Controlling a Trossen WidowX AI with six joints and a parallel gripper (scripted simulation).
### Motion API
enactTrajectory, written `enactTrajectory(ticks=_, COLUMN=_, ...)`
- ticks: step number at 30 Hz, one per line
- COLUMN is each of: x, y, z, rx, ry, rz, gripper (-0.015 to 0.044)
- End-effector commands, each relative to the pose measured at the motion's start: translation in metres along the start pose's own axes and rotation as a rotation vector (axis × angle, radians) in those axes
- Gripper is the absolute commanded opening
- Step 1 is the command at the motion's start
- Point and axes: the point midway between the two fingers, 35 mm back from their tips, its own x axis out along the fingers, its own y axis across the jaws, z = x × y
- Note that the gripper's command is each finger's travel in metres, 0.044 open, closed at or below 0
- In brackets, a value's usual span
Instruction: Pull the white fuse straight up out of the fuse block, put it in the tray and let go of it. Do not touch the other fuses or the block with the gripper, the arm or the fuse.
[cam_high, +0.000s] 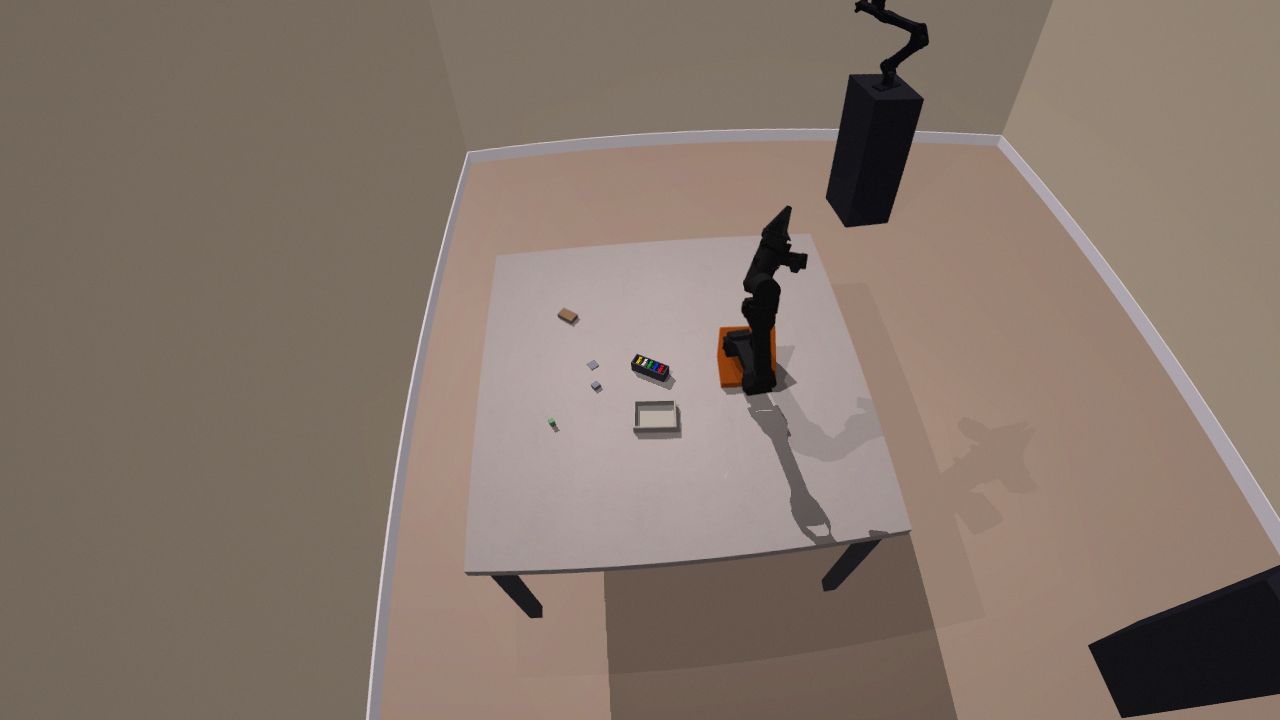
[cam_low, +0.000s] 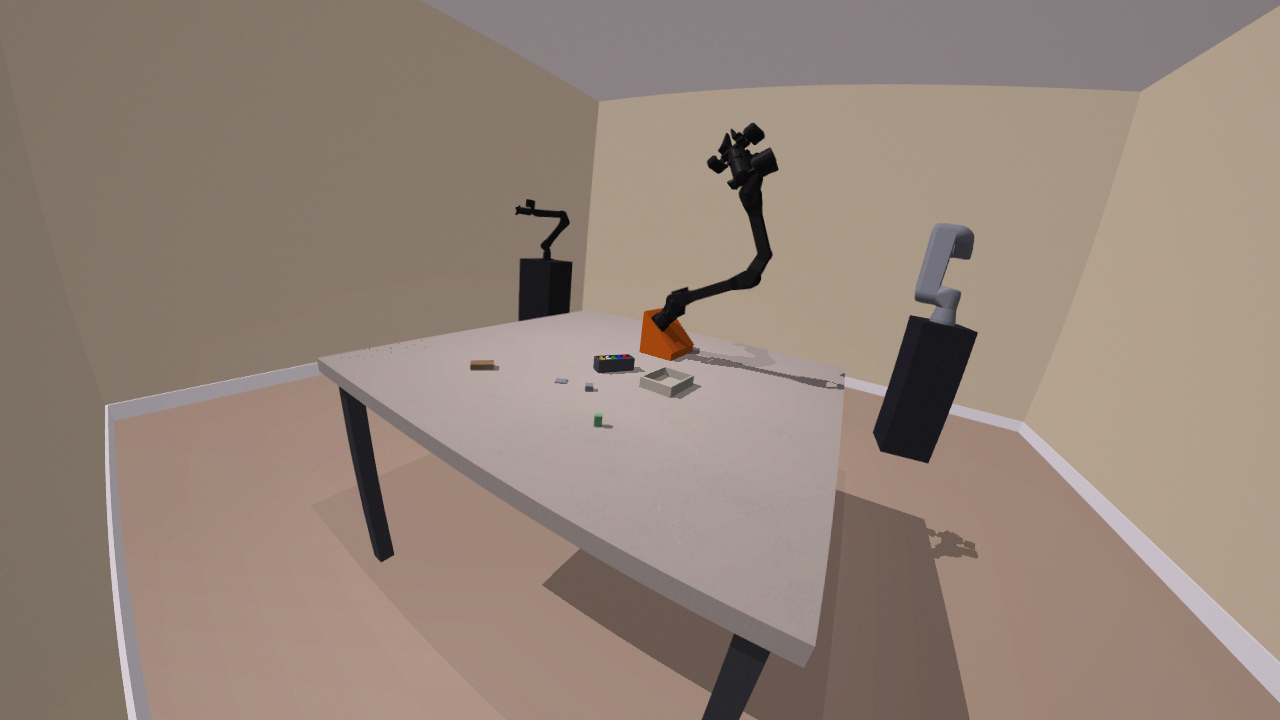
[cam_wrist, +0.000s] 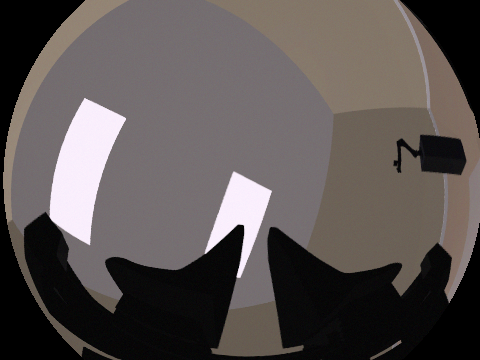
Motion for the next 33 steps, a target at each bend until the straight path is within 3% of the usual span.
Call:
enactTrajectory(ticks=1, x=0.005, y=-0.035, z=-0.057, rx=-0.224, ry=0.184, rz=-0.067, gripper=0.0074)
enactTrajectory(ticks=6, x=-0.005, y=-0.083, z=-0.131, rx=-0.514, ry=0.438, rz=-0.105, gripper=0.0074)
enactTrajectory(ticks=12, x=-0.041, y=-0.146, z=-0.207, rx=-0.753, ry=0.721, rz=-0.145, gripper=0.0074)
enactTrajectory(ticks=20, x=-0.083, y=-0.194, z=-0.259, rx=-1.005, ry=1.000, rz=-0.089, gripper=0.0074)
enactTrajectory(ticks=33, x=-0.250, y=-0.311, z=-0.338, rx=-1.510, ry=1.798, rz=0.348, gripper=0.0074)
